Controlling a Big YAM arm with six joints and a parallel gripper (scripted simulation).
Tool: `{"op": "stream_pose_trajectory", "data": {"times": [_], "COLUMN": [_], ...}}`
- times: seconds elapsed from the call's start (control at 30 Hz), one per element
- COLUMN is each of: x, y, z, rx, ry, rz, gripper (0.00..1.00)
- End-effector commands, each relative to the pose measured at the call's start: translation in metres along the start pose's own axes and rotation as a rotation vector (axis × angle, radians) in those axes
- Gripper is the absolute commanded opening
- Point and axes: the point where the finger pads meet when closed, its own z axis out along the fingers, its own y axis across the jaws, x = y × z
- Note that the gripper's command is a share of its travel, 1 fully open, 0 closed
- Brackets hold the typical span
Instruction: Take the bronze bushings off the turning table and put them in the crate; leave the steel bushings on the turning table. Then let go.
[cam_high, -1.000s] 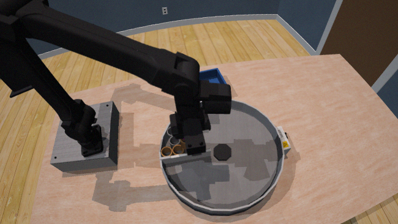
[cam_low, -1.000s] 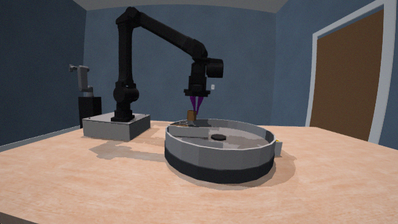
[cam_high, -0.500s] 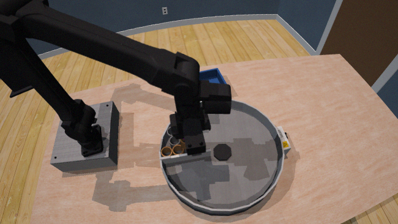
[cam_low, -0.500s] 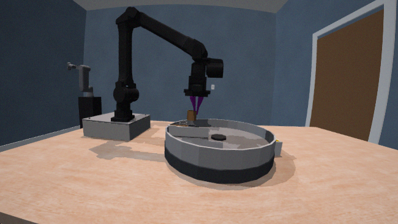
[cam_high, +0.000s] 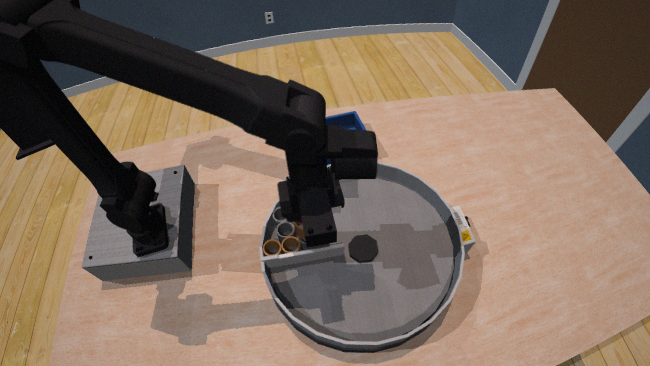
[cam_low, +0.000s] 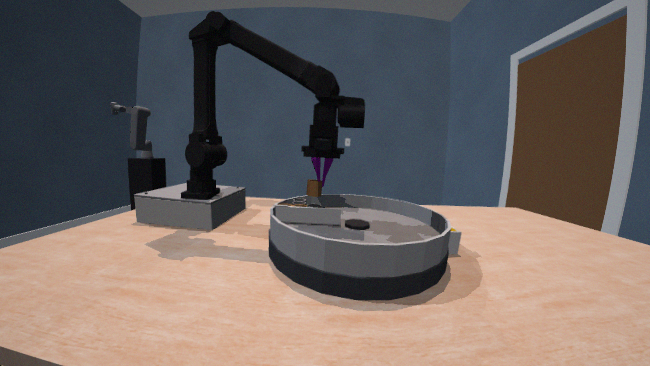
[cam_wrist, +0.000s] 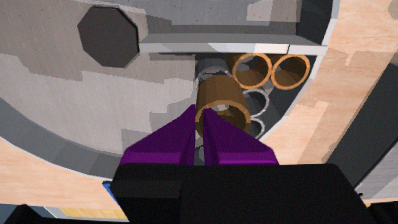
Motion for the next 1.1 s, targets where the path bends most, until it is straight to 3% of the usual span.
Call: {"op": "stream_pose_trajectory", "data": {"times": [0.0, 0.3, 0.37, 0.47, 0.63, 0.87, 0.93, 1.07], "x": [0.012, 0.080, 0.080, 0.114, 0.146, 0.210, 0.210, 0.250], "y": [0.034, 0.055, 0.055, 0.067, 0.077, 0.099, 0.099, 0.113], "z": [-0.021, -0.021, -0.021, -0.021, -0.018, -0.021, -0.021, -0.021], "rx": [-0.057, -0.050, -0.050, -0.050, -0.050, -0.049, -0.049, -0.049], "ry": [-0.013, -0.007, -0.007, -0.002, 0.001, 0.006, 0.006, 0.009], "rz": [0.005, 0.005, 0.005, 0.005, 0.005, 0.005, 0.005, 0.005], "gripper": [0.00, 0.00, 0.00, 0.00, 0.00, 0.00, 0.00, 0.00]}}
